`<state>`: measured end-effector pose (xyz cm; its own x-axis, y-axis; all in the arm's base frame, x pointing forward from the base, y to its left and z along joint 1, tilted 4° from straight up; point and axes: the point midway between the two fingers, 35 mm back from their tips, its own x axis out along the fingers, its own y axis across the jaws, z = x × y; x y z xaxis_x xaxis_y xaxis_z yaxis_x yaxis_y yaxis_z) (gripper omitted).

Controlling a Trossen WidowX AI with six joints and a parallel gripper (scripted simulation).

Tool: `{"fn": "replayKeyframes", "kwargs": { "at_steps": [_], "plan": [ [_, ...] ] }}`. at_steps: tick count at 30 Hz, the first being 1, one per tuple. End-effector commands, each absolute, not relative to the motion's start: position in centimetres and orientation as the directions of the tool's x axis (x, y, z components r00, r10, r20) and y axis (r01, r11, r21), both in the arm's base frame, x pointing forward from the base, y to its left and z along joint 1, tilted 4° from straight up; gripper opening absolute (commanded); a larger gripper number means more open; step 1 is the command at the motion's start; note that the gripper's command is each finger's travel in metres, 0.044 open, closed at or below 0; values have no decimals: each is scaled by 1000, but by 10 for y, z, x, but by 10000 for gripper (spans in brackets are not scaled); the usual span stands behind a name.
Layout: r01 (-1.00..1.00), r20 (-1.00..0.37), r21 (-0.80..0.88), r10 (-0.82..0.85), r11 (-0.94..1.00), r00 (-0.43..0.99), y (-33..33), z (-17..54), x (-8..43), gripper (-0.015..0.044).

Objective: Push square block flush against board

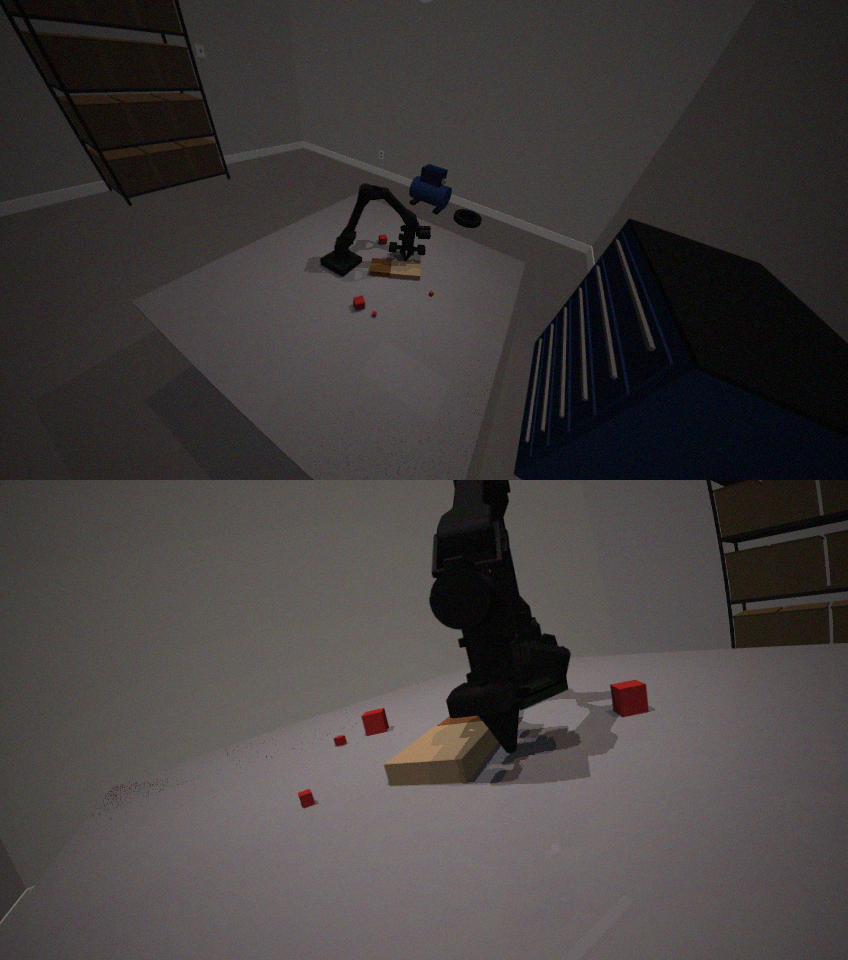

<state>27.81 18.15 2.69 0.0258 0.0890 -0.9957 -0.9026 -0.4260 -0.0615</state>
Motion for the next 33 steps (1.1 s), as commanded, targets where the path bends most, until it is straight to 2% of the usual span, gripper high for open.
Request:
{"fn": "replayKeyframes", "kwargs": {
  "at_steps": [1, 16, 20, 27, 33],
  "plan": [
    [-904, -996, -64, 88, -422, 30, 188, 29, 277, 0],
    [-903, -996, -61, 90, -426, 24, 203, 31, 267, 0],
    [-905, -996, -64, 90, -421, 29, 198, 81, 266, 0],
    [-904, -996, -65, 90, -422, 29, 198, 85, 266, 0],
    [-961, -996, -49, 89, -271, 26, 192, 78, 272, 0]
  ]
}}
